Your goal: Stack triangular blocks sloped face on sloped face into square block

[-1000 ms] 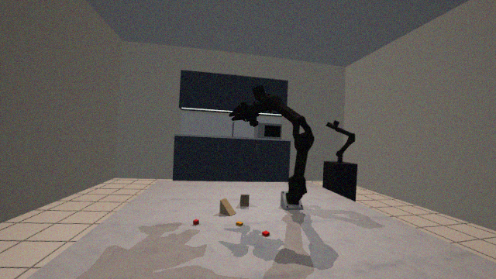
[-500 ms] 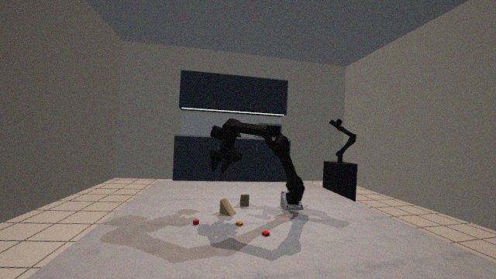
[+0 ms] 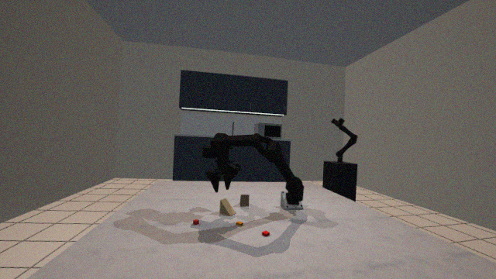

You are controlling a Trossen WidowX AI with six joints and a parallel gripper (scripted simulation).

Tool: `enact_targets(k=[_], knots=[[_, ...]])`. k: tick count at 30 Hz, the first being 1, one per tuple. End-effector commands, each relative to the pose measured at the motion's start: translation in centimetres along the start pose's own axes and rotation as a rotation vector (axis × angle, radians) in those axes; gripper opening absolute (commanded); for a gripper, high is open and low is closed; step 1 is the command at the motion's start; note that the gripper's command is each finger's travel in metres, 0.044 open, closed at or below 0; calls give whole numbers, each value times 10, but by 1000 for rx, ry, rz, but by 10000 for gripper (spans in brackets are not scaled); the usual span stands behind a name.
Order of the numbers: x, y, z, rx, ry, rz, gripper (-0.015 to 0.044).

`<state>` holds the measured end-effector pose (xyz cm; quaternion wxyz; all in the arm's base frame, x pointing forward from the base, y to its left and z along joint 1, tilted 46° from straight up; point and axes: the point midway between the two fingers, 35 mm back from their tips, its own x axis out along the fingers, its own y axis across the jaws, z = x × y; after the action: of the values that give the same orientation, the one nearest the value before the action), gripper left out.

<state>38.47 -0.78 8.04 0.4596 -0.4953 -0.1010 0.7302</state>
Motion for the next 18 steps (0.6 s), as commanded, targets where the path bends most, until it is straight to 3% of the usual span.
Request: enact_targets(k=[1, 18], knots=[[8, 1, 0, 10, -11, 8, 440], [36, 1, 3, 29, -40, 23, 440]])
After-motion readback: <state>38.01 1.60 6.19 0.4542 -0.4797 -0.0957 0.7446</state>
